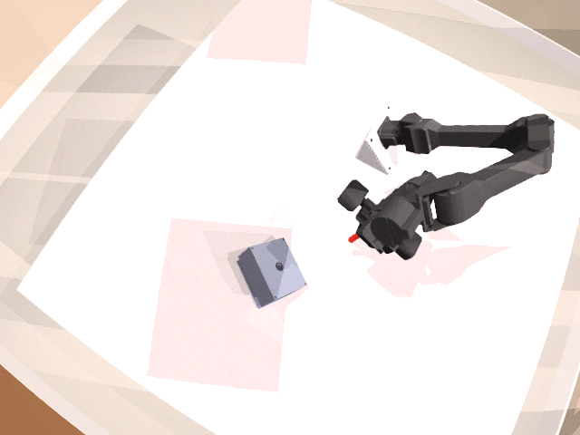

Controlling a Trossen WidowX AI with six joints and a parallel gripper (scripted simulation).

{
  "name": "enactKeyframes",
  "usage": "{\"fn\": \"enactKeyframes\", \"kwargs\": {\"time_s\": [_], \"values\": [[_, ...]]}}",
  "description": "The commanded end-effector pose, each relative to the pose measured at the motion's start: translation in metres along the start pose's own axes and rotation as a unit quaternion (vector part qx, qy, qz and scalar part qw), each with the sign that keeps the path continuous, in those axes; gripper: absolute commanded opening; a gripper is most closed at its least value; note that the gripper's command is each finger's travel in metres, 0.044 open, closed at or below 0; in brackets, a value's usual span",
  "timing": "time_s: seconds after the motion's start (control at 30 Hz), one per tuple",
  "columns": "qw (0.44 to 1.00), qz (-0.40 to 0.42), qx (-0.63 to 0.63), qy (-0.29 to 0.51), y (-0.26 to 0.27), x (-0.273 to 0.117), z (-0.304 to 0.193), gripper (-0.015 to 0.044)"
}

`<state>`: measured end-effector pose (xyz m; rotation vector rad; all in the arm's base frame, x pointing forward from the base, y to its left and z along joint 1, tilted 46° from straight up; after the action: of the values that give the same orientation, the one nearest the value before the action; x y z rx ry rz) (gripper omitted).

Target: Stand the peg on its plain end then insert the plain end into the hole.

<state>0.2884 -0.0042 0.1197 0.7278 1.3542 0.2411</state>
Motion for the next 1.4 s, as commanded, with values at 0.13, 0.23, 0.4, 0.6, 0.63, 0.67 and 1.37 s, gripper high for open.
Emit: {"fn": "enactKeyframes", "kwargs": {"time_s": [0.13, 0.23, 0.4, 0.6, 0.63, 0.67, 1.37], "values": [[1.000, -0.010, -0.003, -0.024, -0.009, 0.004, 0.012, 0.0000], [0.999, -0.013, -0.005, -0.034, -0.012, 0.005, 0.017, 0.0000], [0.999, -0.017, -0.010, -0.050, -0.017, 0.007, 0.026, 0.0000], [0.997, -0.022, -0.014, -0.070, -0.022, 0.008, 0.035, 0.0000], [0.997, -0.023, -0.015, -0.073, -0.023, 0.008, 0.037, 0.0000], [0.997, -0.024, -0.016, -0.076, -0.024, 0.008, 0.039, 0.0000], [0.989, -0.041, -0.030, -0.140, -0.041, 0.011, 0.069, 0.0000]]}}
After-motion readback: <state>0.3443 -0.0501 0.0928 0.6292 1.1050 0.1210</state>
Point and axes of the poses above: the point midway between the two fingers, 35 mm back from their tips, its own x axis out along the fingers, its own y axis across the jaws, z = x × y, the point moved 2 cm from there along -x, back along the fingers, and after that the axes turned 10 degrees about x, right-handed, at the moved point
